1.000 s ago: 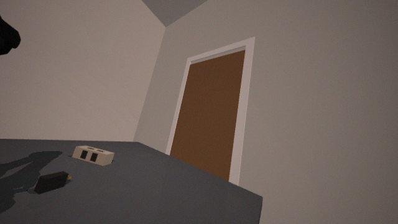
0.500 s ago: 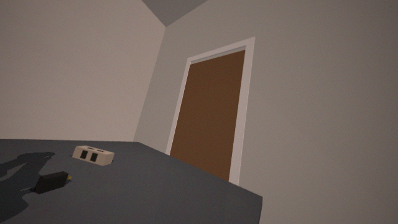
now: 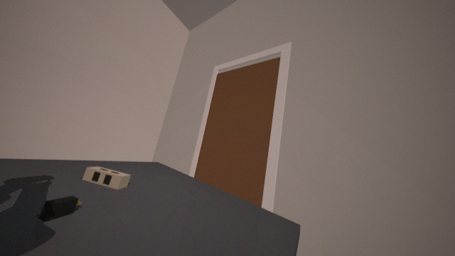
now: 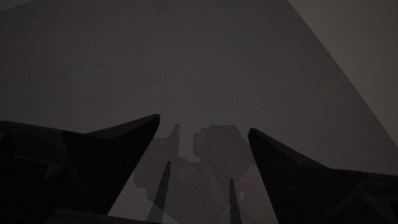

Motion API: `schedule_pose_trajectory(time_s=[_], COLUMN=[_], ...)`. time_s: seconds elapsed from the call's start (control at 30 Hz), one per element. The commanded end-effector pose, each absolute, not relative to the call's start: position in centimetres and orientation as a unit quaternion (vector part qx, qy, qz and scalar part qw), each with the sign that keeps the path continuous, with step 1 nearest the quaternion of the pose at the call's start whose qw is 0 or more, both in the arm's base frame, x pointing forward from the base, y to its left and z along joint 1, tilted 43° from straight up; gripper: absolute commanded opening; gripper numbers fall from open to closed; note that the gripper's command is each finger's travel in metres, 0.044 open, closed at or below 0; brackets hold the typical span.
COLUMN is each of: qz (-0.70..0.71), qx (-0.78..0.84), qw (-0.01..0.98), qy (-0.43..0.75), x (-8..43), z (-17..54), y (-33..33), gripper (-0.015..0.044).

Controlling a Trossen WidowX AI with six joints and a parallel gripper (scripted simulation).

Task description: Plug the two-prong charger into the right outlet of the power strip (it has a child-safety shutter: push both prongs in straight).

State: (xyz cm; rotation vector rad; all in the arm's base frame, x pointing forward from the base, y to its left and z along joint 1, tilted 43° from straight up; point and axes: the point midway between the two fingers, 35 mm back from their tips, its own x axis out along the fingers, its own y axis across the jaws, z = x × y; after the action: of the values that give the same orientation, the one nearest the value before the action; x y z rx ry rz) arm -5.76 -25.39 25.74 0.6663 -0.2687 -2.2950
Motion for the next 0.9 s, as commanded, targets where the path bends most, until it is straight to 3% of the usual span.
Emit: schedule_pose_trajectory(time_s=[0.0, 0.87], qz=[-0.885, -0.805], qx=[0.26, 0.215], qw=[0.38, 0.516], qy=[-0.064, 0.199], x=[-4.5, 4.3], z=[24.9, 20.3], y=[-25.8, -26.2], gripper=[0.044, 0.044])
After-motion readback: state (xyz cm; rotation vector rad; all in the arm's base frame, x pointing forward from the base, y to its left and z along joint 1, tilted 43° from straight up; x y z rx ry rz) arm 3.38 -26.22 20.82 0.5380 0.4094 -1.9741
